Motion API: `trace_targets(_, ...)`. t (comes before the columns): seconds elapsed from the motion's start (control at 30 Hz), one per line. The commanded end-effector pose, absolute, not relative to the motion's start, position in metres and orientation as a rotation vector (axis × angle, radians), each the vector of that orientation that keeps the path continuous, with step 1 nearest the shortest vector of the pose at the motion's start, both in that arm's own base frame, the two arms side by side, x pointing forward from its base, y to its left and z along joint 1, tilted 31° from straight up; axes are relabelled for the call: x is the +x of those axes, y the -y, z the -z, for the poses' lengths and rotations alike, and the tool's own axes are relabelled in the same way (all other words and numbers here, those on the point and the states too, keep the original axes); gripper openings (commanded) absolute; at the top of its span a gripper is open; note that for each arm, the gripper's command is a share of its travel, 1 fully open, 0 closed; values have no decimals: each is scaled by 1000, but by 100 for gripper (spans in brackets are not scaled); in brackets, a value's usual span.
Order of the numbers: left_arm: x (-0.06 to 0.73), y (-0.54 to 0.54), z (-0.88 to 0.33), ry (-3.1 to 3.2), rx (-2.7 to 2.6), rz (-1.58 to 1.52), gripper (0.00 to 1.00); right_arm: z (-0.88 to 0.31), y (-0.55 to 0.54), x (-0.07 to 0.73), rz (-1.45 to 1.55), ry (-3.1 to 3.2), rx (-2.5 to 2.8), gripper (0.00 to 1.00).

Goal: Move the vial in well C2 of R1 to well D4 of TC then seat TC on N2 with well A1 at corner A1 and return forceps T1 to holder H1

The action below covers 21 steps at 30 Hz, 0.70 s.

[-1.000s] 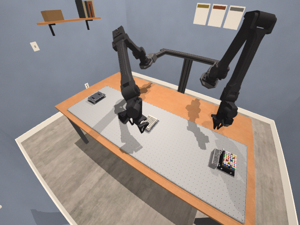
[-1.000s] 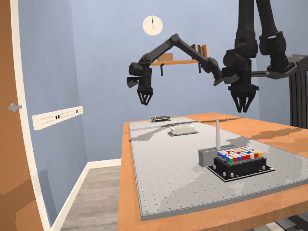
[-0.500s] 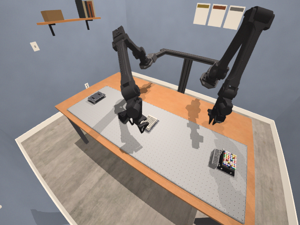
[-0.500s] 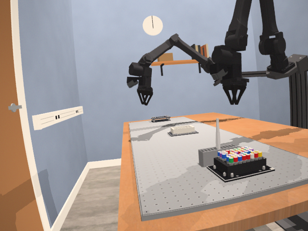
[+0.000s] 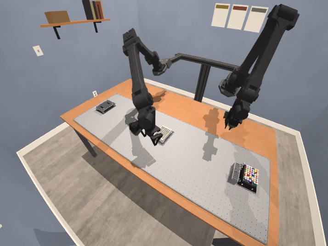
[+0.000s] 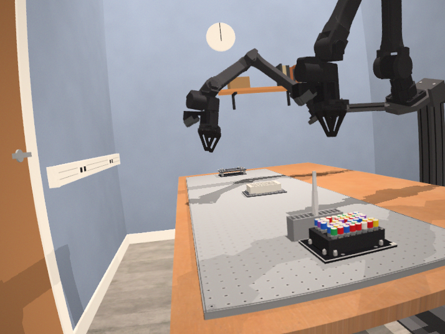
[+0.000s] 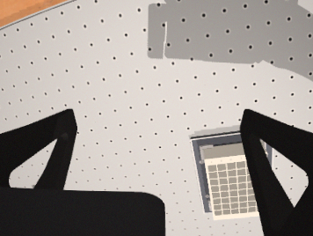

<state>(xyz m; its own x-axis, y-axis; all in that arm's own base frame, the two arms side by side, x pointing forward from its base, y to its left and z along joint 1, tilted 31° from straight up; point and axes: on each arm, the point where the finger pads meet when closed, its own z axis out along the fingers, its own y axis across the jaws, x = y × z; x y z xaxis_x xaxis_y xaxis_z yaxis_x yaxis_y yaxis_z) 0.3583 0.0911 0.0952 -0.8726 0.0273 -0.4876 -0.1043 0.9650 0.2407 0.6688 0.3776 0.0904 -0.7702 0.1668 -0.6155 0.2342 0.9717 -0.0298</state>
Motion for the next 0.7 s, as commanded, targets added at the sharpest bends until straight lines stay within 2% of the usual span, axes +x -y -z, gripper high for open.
trace_targets(0.0,365,-83,-118,-2605,25,-371,24,-109,-386,674,105,-2441,284,100)
trace_targets(0.67,354,-79,-109,-2627,-1,-364,24,-109,-386,674,105,-2441,284,100)
